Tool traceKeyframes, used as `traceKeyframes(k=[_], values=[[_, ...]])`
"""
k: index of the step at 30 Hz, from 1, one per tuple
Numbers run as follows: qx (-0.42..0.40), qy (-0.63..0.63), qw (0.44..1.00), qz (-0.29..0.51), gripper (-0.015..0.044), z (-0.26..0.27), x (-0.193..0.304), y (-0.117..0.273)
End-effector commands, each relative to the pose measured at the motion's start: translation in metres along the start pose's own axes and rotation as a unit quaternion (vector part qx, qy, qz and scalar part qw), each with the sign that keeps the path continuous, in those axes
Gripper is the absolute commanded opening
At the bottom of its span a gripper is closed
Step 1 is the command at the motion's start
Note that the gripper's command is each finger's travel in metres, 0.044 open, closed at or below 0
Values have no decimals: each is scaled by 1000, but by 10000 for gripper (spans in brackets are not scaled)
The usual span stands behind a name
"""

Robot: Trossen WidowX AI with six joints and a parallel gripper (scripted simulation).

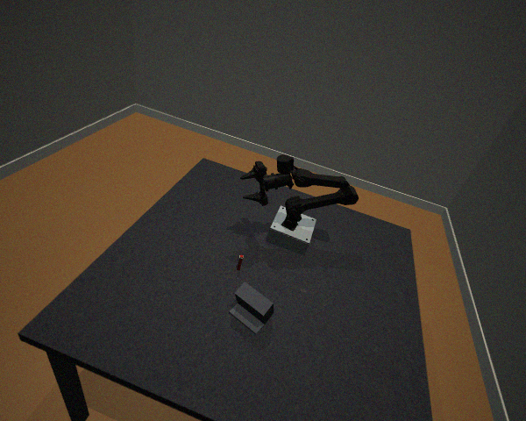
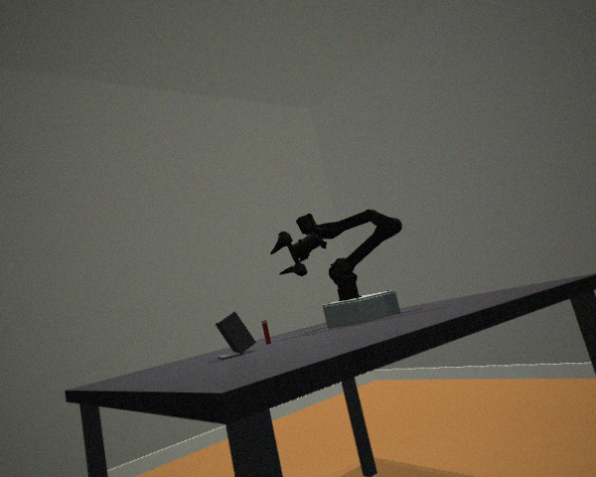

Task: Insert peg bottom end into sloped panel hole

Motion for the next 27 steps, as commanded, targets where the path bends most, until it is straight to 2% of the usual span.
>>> traceKeyframes(k=[1, 14, 27], values=[[29, 46, 998, 10, 440, -1, 3, -7], [93, 188, 976, 59, 440, 1, 16, -23], [142, 331, 925, 124, 440, 0, 32, -42]])
Point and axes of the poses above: the point midway between the two fingers, 35 mm back from their tips, its own y axis back along the fingers, its own z axis across the jaws, x = y × z, the point moved 5 cm from there along y, back along the fingers, and after that the axes turned 7 degrees about y, right-handed, at the moved point
